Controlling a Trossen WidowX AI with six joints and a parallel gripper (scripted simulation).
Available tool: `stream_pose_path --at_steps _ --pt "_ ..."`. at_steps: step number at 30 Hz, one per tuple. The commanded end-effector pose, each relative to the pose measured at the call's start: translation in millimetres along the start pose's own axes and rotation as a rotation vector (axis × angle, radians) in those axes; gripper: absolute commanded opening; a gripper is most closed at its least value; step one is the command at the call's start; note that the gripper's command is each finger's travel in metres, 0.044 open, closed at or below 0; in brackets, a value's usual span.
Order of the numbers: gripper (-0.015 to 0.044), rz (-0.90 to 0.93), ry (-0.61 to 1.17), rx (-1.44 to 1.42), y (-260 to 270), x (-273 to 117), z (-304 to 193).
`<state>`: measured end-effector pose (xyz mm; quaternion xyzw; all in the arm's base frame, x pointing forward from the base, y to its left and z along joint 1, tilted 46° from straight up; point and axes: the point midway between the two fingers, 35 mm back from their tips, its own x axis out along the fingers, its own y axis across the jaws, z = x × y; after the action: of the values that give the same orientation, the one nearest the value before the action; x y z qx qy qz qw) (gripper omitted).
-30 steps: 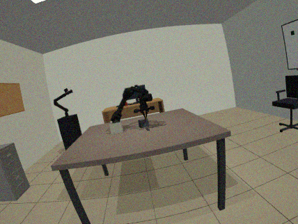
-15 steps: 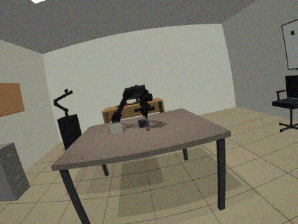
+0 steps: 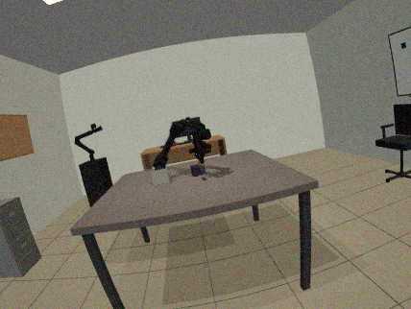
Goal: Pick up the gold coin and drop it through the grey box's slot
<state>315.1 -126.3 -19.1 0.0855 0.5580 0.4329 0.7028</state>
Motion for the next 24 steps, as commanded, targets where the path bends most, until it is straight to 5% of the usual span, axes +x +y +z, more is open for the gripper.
stream_pose_path --at_steps 1,24 --pt "0.0000 0.001 0.000 0.096 0.0 -0.2 0.5" --pt "0.0000 0.000 0.001 0.098 41.2 -4.2 20.6"
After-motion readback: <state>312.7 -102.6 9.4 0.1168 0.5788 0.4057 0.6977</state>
